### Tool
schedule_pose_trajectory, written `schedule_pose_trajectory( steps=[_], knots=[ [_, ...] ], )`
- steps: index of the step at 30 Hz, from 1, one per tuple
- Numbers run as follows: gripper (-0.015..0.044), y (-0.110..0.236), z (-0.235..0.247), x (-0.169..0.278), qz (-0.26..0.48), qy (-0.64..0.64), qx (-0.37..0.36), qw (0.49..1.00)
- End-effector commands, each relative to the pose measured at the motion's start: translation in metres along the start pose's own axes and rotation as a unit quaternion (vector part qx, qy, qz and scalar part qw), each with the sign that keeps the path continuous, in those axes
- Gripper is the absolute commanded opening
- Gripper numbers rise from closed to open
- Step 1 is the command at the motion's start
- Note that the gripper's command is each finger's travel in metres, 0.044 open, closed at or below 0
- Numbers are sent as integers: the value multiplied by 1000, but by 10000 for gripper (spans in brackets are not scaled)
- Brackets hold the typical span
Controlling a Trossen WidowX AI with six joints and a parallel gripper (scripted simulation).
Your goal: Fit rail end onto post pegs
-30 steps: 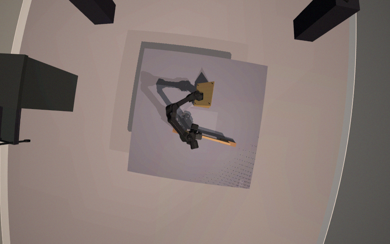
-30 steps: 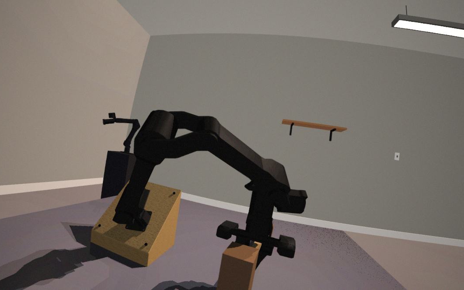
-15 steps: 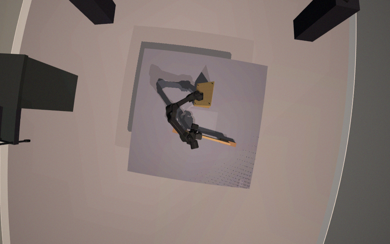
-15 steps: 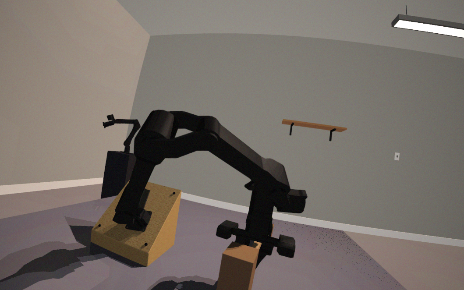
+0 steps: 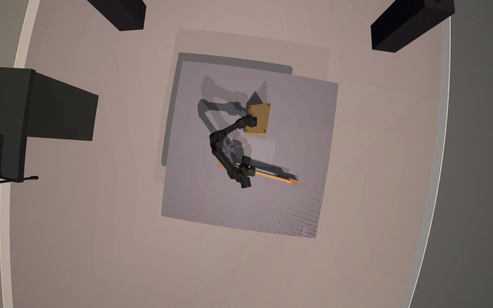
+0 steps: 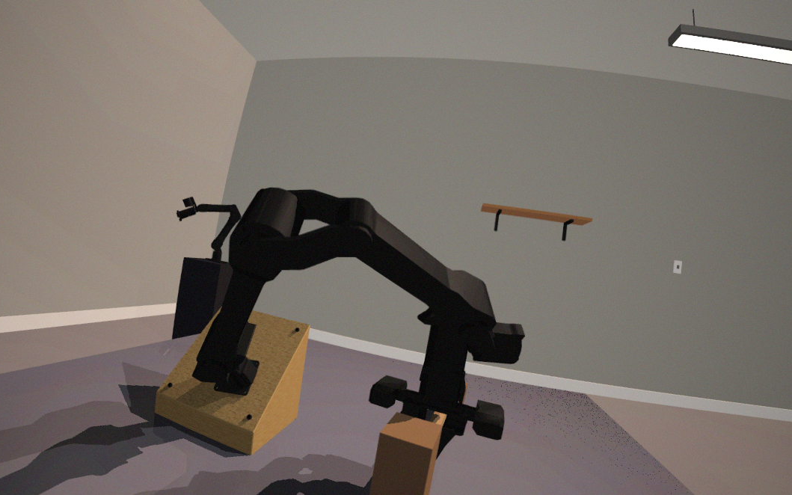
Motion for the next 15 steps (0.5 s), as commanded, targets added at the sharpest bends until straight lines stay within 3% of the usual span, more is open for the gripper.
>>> schedule_pose_trajectory(
  steps=[1,15],
  knots=[
    [0,3,-1,-2,-4,1,4,1000],
    [0,3,-2,0,-4,1,4,1000]
  ],
)
Point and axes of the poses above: the point midway between the two fingers, 35 mm back from their tips, its own y axis back along the fingers, its own z axis across the jaws, x = y × z, the point moved 6 cm from there along y, back along the fingers, and after that the axes turned 4 degrees about -y, right-handed, at the moved point
